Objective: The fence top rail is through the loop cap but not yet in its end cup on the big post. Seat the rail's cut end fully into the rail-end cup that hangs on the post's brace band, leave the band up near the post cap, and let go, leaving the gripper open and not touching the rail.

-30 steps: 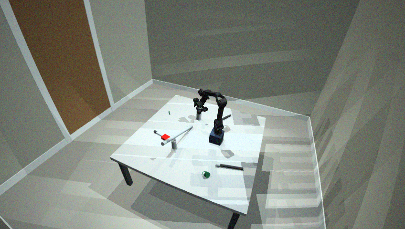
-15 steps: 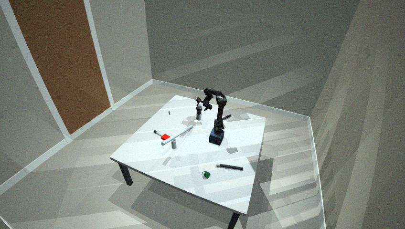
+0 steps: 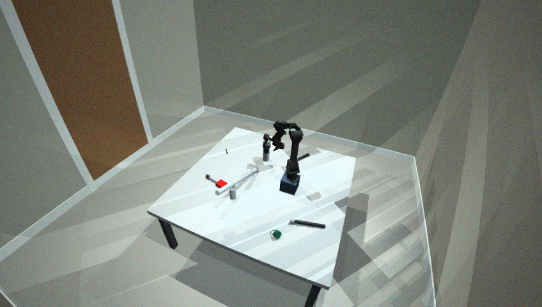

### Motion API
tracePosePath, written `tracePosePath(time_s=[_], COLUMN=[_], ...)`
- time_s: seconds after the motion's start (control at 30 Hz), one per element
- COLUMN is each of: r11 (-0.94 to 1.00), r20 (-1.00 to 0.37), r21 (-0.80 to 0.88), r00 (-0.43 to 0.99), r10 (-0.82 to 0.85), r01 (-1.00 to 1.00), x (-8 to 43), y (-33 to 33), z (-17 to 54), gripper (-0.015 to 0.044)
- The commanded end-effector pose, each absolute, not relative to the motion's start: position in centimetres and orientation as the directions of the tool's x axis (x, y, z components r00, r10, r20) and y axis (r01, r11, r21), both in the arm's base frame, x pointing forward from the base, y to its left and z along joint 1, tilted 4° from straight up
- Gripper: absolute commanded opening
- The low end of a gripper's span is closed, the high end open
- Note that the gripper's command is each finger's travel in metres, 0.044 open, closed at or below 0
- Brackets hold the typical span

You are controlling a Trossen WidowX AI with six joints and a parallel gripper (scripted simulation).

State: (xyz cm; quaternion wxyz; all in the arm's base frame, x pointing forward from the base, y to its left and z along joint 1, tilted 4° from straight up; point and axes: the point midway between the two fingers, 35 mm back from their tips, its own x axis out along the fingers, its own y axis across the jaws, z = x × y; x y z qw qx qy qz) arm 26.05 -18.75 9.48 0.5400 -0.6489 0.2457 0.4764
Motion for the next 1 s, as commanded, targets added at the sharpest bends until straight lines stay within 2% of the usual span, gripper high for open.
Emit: tracePosePath(time_s=[0.0,0.97], r11=[-0.304,-0.304], r20=[-0.880,-0.880], r21=[-0.474,-0.475], r00=[0.434,0.435], r10=[0.192,0.192], r01=[-0.827,-0.826], x=[26.2,28.4], y=[-18.8,-18.0], z=[9.2,5.1], gripper=[0.0440,0.0440])
